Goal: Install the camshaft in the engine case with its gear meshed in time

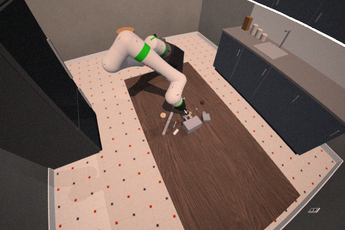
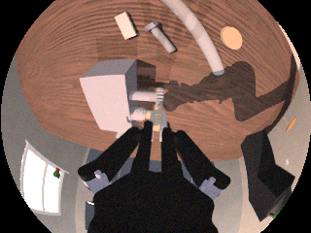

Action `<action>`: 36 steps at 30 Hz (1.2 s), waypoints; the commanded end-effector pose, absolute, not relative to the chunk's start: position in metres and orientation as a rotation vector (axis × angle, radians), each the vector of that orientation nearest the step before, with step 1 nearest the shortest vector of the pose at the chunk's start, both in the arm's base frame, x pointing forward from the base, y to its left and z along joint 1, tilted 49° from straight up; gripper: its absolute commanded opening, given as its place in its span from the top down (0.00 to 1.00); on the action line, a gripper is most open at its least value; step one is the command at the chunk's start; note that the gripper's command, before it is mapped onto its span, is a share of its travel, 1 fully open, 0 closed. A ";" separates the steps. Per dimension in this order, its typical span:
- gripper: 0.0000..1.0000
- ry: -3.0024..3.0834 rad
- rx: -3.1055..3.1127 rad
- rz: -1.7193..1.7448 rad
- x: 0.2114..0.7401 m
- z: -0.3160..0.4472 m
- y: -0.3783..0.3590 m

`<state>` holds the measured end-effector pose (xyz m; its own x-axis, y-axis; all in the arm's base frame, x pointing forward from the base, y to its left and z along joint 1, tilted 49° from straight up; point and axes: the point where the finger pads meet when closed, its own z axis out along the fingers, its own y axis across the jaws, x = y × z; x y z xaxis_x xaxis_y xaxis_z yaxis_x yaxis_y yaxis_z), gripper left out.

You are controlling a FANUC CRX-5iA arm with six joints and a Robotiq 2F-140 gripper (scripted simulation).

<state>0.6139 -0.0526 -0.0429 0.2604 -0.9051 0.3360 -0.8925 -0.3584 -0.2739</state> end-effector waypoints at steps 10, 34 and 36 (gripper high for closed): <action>0.86 1.761 -2.471 -0.692 0.614 -0.042 -0.052; 0.73 1.761 -2.471 -0.692 0.614 -0.042 -0.052; 0.73 1.761 -2.471 -0.692 0.614 -0.042 -0.052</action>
<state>0.6140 -0.0526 -0.0428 0.2605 -0.9051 0.3360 -0.8924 -0.3586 -0.2741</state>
